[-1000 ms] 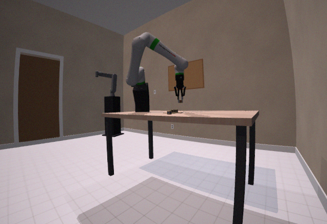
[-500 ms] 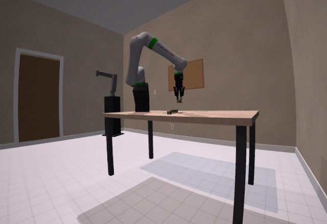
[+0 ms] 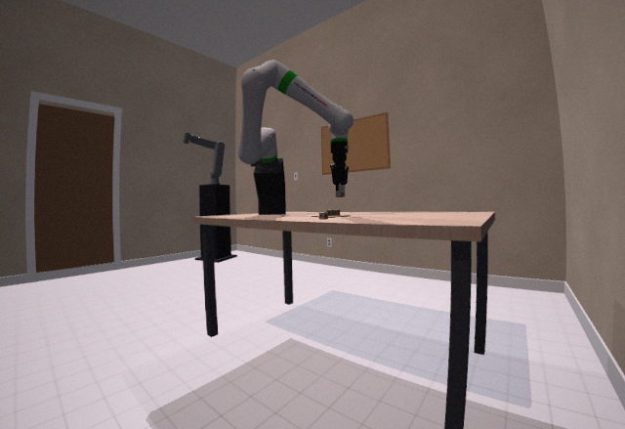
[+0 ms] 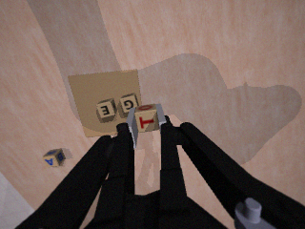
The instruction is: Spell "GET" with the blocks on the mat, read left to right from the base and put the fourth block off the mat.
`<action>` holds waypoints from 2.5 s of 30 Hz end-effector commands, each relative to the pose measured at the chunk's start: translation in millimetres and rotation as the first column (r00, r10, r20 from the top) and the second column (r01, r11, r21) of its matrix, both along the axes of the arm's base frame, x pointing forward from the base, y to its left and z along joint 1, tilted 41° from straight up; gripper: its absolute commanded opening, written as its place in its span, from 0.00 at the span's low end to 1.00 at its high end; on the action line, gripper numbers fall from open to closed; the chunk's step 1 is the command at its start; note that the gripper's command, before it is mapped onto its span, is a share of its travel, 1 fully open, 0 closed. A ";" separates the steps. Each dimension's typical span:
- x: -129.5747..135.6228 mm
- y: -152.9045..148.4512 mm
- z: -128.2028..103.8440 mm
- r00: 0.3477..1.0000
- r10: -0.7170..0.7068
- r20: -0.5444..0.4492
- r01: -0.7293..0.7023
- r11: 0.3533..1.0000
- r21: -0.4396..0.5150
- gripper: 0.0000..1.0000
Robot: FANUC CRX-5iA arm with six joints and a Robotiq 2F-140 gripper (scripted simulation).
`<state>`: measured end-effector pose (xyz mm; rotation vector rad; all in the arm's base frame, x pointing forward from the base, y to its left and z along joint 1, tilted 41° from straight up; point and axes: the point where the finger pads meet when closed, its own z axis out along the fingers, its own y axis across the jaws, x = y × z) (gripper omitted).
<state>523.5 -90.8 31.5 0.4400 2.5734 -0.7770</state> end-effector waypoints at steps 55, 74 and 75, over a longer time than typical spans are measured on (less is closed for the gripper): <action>-37.4 -84.2 54.3 0.287 0.614 -0.735 -0.874 0.483 0.062 0.16; -48.5 -102.1 66.3 0.008 0.572 -0.820 -0.943 0.278 0.185 0.16; -48.5 -102.1 66.3 0.008 0.572 -0.820 -0.943 0.278 0.185 0.16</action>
